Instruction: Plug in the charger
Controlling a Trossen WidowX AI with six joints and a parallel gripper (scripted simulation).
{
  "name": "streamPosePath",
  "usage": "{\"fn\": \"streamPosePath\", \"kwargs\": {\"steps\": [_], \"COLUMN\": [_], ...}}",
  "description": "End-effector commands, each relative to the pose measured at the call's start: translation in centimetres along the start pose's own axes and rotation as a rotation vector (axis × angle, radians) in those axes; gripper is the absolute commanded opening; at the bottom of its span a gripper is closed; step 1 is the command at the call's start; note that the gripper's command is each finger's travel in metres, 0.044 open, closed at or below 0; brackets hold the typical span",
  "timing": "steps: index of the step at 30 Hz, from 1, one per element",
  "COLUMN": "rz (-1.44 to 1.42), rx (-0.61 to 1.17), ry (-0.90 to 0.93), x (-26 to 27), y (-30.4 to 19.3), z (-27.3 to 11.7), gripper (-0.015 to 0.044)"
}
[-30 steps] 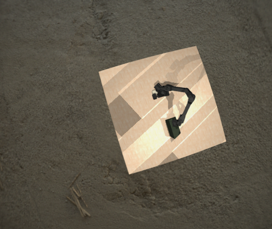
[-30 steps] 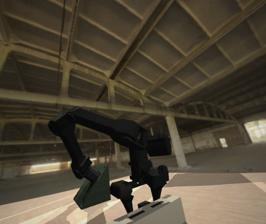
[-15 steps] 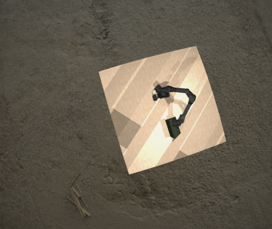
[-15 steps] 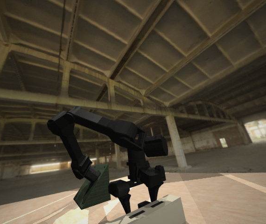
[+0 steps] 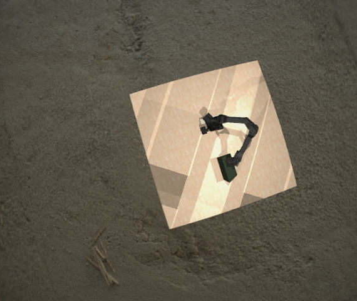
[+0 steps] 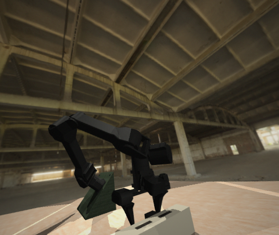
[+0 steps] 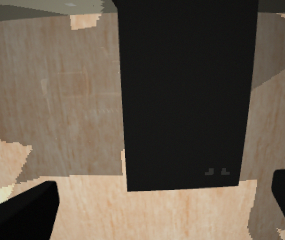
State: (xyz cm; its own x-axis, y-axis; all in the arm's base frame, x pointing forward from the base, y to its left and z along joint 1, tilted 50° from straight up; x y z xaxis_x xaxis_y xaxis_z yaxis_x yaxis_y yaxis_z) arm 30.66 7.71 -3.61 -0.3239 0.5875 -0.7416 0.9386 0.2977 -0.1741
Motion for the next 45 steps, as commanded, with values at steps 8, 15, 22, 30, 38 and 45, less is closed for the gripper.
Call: {"fn": "streamPosePath", "kwargs": {"steps": [8,15,22,30,38,45], "rz": [0.004,0.004,0.004,-0.002,0.002,0.002], "rx": [0.001,0.001,0.001,-0.491,-0.587,-0.587], "ry": [0.004,0.004,0.004,-0.099,-0.130,-0.130], "x": [0.3,0.4,0.6,0.8,0.6,0.6], "y": [-1.2,-1.9,-2.7,-2.2,-2.5,-2.5], "z": [0.1,0.1,0.2,-5.8,-7.2,-7.2], "gripper": [0.0440,0.0440,0.0440,0.0440,0.0440,0.0440]}}
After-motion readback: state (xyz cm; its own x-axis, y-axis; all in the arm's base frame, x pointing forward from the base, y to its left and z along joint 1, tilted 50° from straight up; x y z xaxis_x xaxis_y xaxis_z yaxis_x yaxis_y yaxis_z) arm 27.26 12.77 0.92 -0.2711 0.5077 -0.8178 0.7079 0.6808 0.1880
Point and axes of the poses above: the point midway between the two fingers, 35 mm back from their tips, its own z axis out along the fingers, its own x axis across the jaws, y = z × x, the point moved 3 cm from there along -z, back along the fingers, and after that the axes turned 13 degrees about -z, right-handed, at the moved point
